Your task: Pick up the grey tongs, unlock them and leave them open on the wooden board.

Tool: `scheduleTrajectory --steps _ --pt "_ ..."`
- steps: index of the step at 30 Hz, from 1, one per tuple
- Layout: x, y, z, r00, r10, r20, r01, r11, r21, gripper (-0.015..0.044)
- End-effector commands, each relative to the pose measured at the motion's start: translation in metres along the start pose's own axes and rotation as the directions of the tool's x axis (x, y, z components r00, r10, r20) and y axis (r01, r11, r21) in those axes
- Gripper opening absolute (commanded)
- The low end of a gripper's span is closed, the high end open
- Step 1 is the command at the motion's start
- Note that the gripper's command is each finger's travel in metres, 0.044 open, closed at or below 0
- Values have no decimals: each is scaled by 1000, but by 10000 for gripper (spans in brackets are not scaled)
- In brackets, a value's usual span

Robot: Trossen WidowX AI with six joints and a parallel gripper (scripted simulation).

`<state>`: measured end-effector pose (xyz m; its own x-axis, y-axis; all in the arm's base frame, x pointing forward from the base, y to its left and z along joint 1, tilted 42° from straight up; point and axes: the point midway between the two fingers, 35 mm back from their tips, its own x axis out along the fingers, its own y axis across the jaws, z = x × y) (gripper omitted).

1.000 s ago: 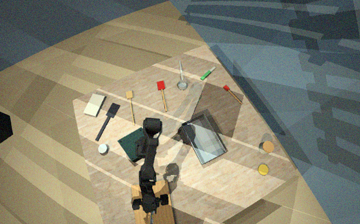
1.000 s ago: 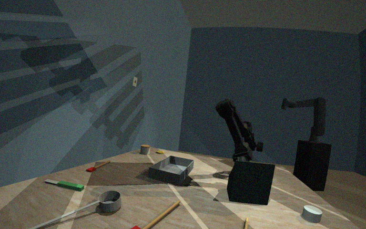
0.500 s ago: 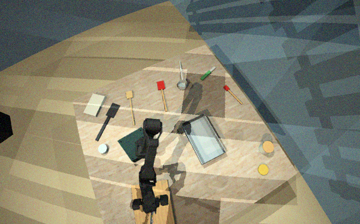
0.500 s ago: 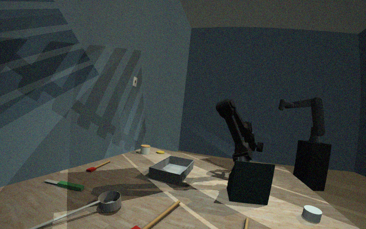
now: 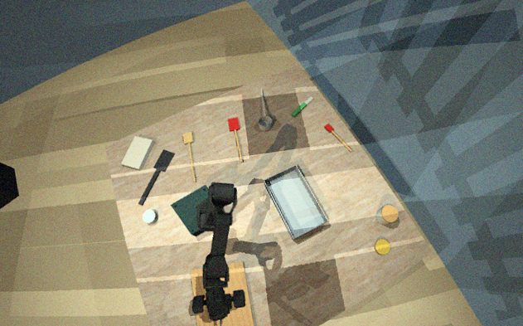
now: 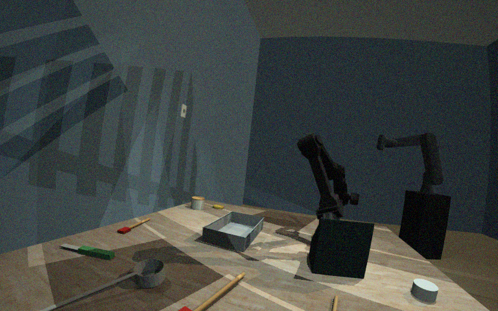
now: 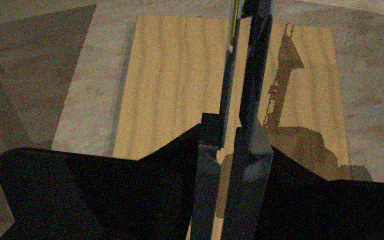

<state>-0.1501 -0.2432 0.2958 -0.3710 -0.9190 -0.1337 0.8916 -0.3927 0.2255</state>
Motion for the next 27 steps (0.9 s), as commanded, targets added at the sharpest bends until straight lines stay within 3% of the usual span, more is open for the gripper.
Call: scheduleTrajectory --steps 1,27 --pt "4 1 6 998 -2 -66 1 1000 -13 -150" --pt "12 2 9 890 -2 -456 -10 1000 -24 -150"
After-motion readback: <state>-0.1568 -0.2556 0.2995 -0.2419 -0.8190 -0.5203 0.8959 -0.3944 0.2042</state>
